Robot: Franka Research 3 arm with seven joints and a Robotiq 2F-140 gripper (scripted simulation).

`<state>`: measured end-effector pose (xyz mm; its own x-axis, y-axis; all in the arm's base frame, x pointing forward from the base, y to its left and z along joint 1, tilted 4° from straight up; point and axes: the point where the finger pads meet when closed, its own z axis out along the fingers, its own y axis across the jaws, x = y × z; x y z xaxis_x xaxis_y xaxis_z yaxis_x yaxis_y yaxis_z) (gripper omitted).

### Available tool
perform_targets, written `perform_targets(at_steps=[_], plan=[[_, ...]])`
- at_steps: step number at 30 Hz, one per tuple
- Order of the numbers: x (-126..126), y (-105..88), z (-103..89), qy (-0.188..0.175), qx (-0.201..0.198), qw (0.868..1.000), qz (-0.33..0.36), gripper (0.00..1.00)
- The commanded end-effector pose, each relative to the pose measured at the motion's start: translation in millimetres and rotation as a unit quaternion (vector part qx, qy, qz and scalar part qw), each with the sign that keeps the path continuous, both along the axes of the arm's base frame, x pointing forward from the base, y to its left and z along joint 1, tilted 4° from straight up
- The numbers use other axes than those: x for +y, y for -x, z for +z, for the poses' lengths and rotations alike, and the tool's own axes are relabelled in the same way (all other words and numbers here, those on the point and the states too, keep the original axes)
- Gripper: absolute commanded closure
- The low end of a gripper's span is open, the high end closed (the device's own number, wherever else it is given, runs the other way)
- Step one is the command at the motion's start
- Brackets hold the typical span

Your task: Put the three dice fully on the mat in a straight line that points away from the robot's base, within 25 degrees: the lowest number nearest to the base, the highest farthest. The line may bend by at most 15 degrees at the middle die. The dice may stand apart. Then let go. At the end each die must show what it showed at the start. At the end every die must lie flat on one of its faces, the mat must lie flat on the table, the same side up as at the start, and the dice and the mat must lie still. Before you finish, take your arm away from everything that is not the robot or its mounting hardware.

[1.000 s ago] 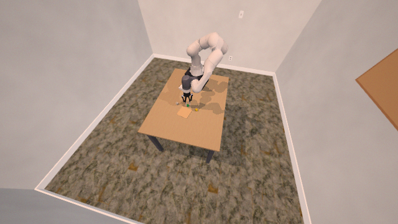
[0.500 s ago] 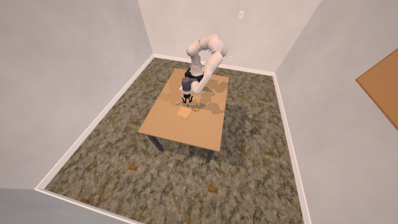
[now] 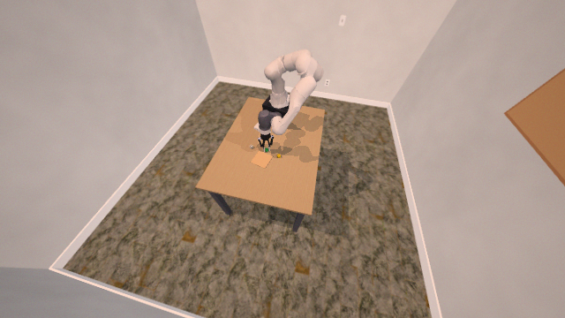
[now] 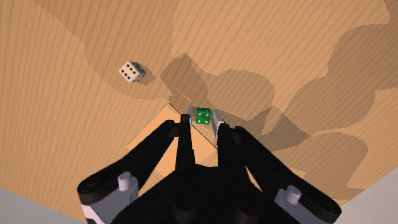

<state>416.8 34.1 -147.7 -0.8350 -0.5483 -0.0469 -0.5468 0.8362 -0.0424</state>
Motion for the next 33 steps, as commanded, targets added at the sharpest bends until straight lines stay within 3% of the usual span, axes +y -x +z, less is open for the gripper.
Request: perform_targets(at_steps=[1,29,30,33], plan=[[0.5,-1.2,-0.6,0.0,-0.001,1.0,0.003,0.75],[0.5,-1.2,-0.6,0.0,-0.001,1.0,0.003,0.75],[0.5,-1.2,-0.6,0.0,-0.001,1.0,0.003,0.87],[0.5,-1.2,-0.6,0.0,-0.001,1.0,0.003,0.87]])
